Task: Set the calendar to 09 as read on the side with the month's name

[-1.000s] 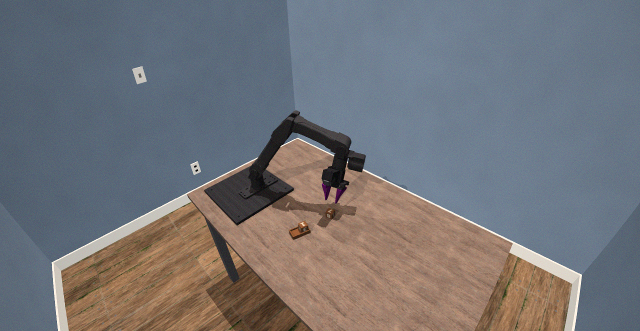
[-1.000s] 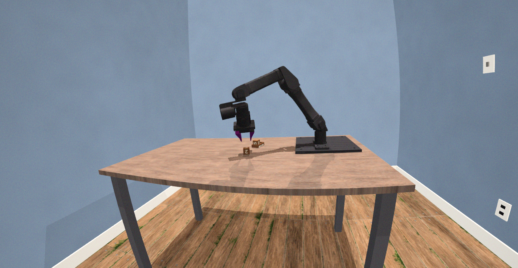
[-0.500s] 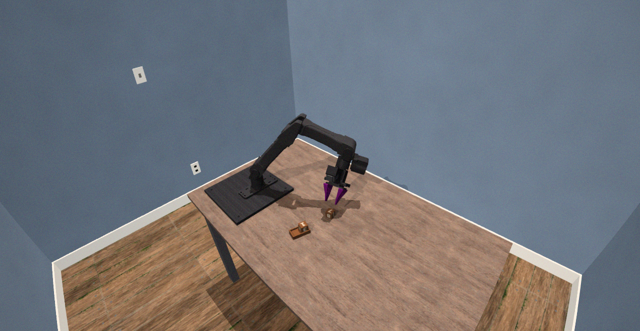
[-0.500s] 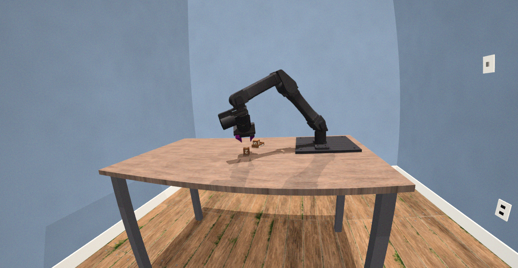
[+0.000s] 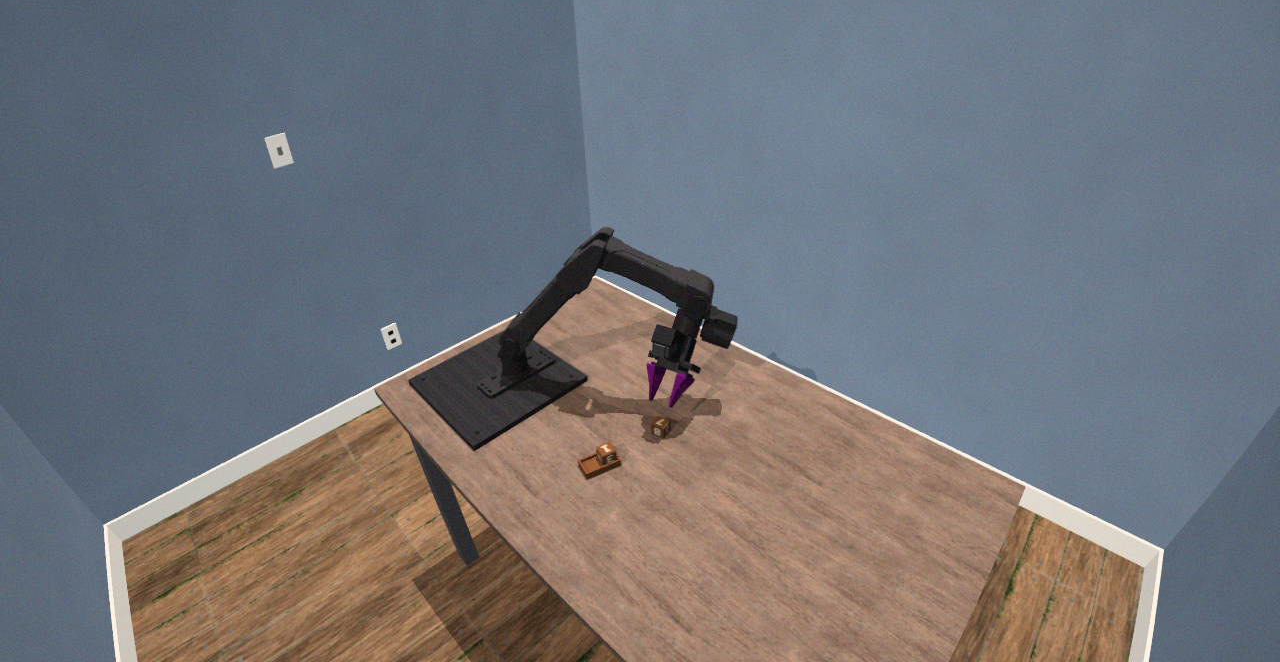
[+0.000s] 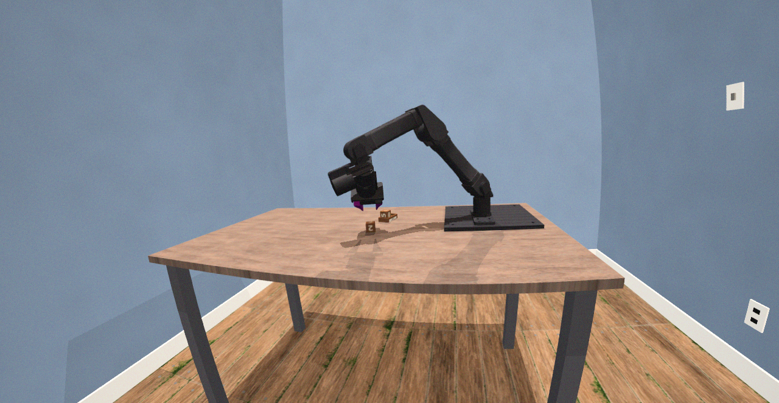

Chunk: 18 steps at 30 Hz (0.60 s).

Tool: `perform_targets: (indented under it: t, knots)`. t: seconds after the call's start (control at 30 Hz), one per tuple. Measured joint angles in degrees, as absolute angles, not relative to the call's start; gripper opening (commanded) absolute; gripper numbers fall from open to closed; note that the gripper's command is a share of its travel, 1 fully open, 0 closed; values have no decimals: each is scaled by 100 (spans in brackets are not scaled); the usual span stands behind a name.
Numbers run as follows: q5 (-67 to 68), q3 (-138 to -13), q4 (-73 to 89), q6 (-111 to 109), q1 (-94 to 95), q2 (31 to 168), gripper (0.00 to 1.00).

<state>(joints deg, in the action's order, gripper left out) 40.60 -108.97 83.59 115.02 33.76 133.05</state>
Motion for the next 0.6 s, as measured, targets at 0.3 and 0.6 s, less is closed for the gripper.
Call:
perform_targets:
  t: [0.3,0.6]
  knots:
    - [4073,-10912,8368,11513,3374,13316,47]
    - [4082,-10842,8300,11515,3376,13345,47]
